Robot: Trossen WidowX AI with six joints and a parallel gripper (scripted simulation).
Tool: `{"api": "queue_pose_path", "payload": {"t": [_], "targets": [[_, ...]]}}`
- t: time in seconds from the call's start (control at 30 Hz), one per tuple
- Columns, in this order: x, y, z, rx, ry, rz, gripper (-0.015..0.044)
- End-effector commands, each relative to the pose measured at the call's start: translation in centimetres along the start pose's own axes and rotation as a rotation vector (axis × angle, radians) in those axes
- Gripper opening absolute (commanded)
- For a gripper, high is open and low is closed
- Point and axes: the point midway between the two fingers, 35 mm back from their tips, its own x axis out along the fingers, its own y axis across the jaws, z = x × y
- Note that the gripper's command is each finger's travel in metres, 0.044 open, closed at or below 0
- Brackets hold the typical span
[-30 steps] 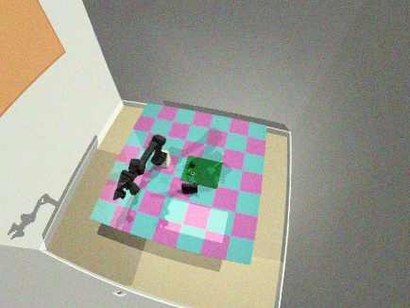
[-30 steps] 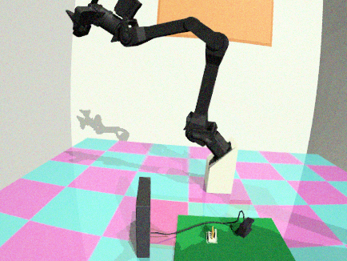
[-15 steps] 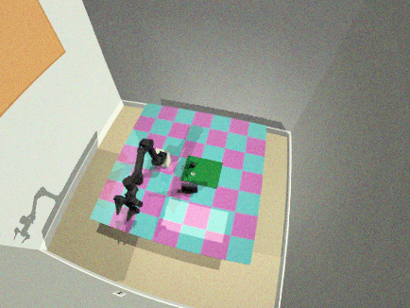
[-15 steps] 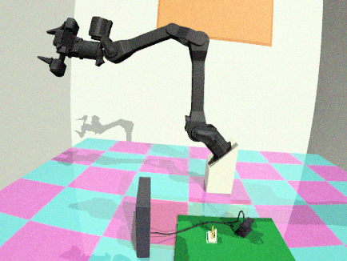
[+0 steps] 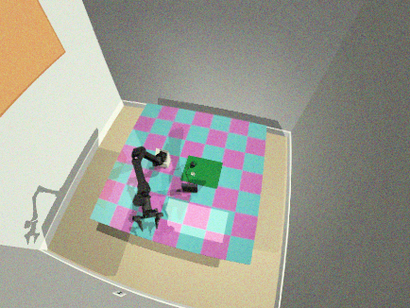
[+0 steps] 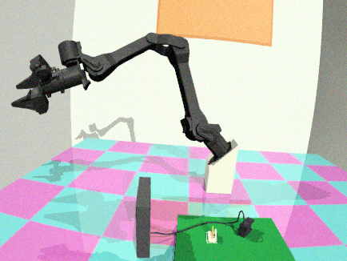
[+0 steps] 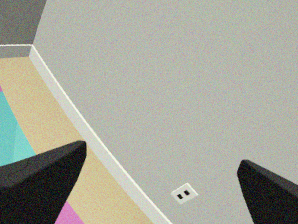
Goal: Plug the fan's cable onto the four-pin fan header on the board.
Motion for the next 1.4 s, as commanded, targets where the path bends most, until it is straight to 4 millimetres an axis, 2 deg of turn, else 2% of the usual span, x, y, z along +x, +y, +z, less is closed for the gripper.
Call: {"api": "queue_pose_path", "payload": {"t": [0.0,0.17,0.3,0.43,0.6,0.83,1.1,1.23,1.37], "targets": [[1.2,6.3,-0.6,0.201,0.068,0.17,0.044],[1.2,13.0,-0.6,0.381,0.161,0.337,0.044],[0.2,18.3,-0.2,0.5,0.25,0.463,0.044],[-1.5,23.5,0.5,0.596,0.352,0.581,0.044],[-4.7,29.5,1.5,0.682,0.494,0.714,0.044],[-10.7,36.5,2.9,0.735,0.706,0.859,0.044],[-19.2,42.4,3.8,0.709,0.956,0.957,0.044],[-23.5,44.4,3.4,0.658,1.073,0.974,0.044],[-28.7,46.2,1.4,0.534,1.213,0.957,0.044]]}}
